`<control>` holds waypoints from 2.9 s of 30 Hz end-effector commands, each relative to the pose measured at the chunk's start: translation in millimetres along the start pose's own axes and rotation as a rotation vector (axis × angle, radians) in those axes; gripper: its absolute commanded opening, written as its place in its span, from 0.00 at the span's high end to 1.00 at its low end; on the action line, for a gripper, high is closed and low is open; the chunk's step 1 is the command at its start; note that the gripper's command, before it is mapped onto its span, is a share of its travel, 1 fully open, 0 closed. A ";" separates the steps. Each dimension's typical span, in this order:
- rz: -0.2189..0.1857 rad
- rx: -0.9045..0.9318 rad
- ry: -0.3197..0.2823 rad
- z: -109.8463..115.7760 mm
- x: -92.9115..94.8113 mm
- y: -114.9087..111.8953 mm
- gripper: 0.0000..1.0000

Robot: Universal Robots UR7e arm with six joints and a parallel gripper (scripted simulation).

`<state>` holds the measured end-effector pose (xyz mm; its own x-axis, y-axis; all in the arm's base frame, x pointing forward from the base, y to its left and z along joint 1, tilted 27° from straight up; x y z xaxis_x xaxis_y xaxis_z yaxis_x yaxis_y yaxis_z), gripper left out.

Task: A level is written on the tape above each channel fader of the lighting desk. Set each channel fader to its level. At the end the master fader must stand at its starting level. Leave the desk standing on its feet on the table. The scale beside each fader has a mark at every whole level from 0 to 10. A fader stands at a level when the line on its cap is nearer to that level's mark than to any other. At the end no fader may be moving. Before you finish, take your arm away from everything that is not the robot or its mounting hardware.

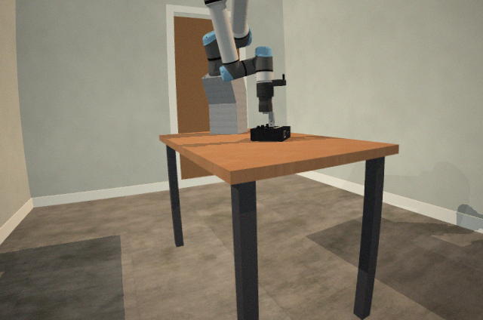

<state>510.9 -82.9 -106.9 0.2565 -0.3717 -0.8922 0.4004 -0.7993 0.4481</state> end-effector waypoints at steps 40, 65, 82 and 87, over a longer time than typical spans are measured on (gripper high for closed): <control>0.001 0.000 0.000 21.7 -0.4 3.3 1.00; 0.001 0.000 0.000 30.2 -0.4 4.5 1.00; 0.001 0.000 0.000 31.9 -0.4 4.8 1.00; 0.001 0.000 0.000 32.0 -0.4 4.8 1.00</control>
<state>484.5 -101.6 -106.6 0.2565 -0.3716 -0.8922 0.4004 -0.7993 0.4480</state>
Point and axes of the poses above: the point where the finger pads meet when closed, its own x axis out along the fingers, its own y axis across the jaws, z = x × y, the point moved 3 cm from there along -x, back along the fingers, and after that the axes turned 8 degrees about x, right-handed, at the moved point
